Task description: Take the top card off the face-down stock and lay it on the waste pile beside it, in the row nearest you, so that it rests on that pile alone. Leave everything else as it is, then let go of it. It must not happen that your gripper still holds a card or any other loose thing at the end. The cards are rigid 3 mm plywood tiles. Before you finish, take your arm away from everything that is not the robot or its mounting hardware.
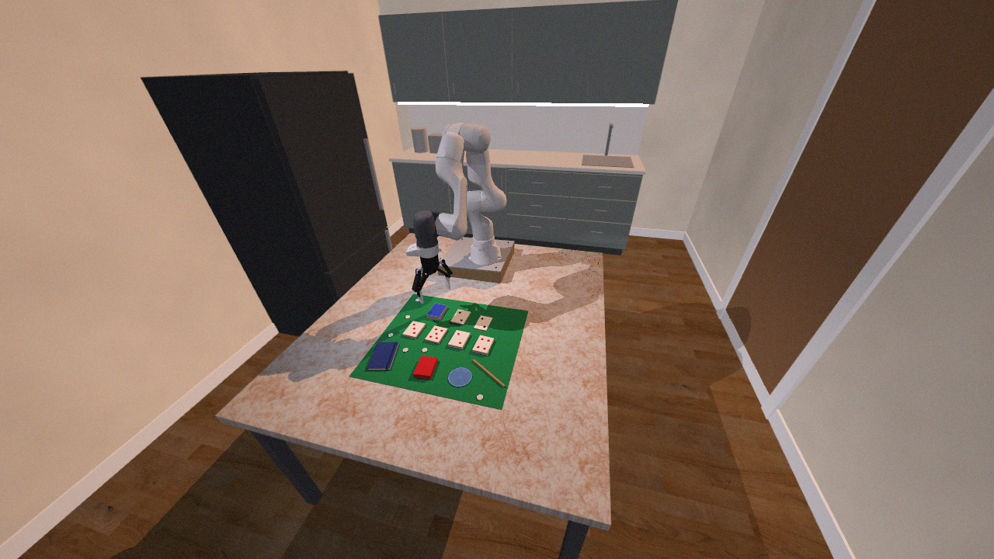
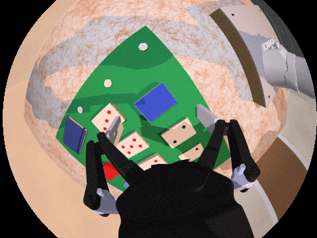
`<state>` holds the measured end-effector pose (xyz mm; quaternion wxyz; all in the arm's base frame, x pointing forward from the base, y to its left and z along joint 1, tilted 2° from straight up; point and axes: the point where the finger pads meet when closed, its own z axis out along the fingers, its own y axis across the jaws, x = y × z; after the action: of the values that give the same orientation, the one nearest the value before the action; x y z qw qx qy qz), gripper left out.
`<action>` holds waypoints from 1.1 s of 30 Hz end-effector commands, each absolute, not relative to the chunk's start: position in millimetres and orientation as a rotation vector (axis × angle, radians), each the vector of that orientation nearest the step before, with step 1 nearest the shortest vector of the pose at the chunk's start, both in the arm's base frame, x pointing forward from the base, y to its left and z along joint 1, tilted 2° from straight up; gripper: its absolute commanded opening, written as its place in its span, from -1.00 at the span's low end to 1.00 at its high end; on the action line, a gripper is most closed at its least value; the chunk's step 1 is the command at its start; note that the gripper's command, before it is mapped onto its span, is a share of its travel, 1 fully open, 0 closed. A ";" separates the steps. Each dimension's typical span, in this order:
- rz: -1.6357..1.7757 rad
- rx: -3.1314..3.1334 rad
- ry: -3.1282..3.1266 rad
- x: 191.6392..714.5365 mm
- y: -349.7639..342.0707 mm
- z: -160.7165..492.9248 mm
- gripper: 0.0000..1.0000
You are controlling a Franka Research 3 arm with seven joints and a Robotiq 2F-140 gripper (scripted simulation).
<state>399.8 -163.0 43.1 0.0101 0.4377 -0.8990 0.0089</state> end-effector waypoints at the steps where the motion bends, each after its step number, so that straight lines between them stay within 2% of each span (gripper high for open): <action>1: 0.023 1.742 -2.587 400.1 -163.4 42.7 1.00; 2: 0.023 1.778 -2.562 400.1 -163.4 42.7 1.00; 3: 0.022 1.814 -2.536 400.1 -163.4 42.7 -0.01; 33: -0.024 2.610 -1.664 400.6 -165.2 5.3 -0.01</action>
<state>396.0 -163.4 6.2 0.0261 0.7839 -0.6202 -0.0112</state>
